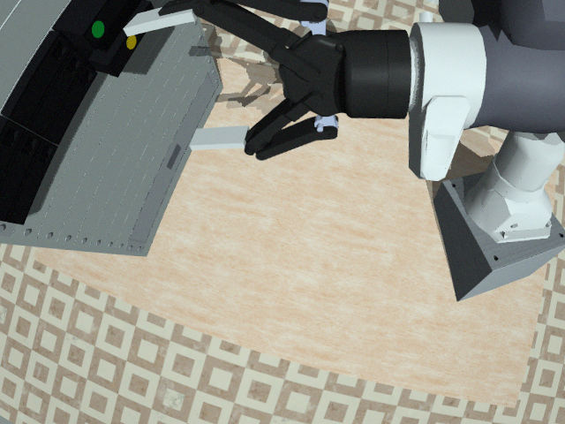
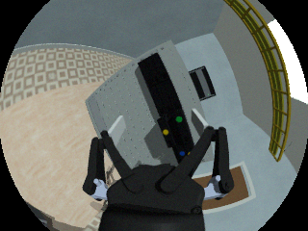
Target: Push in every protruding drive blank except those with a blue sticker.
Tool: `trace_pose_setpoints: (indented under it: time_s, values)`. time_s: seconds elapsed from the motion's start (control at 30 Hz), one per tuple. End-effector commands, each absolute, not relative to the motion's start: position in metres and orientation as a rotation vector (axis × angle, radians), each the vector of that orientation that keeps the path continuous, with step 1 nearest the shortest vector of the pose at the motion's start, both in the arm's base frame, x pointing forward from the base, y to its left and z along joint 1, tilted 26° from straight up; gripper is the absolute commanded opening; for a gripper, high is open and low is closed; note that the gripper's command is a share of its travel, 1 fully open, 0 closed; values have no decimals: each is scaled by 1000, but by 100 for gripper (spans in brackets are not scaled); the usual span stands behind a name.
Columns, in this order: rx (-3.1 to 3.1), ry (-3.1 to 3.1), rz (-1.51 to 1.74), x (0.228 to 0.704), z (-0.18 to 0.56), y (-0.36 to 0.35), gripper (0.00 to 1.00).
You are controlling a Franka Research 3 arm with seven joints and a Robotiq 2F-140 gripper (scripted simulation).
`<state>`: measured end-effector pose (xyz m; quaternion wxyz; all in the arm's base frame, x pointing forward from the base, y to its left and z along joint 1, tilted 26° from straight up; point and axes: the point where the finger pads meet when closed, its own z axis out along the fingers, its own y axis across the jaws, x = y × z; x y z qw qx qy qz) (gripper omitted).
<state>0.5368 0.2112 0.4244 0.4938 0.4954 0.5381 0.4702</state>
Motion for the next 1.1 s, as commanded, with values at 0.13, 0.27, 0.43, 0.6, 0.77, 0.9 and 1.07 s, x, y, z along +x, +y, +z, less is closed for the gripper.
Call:
trace_pose_setpoints:
  time_s: [0.13,0.27,0.43,0.6,0.77,0.9,1.07]
  values:
    - [1075,1162,1084,533,447,157,100]
    - [1015,1136,1024,527,452,138,100]
    - [978,1120,984,522,455,126,100]
    - [930,1100,931,516,459,111,100]
    - [898,1086,894,511,462,101,100]
    - [882,1080,876,509,464,97,100]
    - [875,1077,868,508,465,94,100]
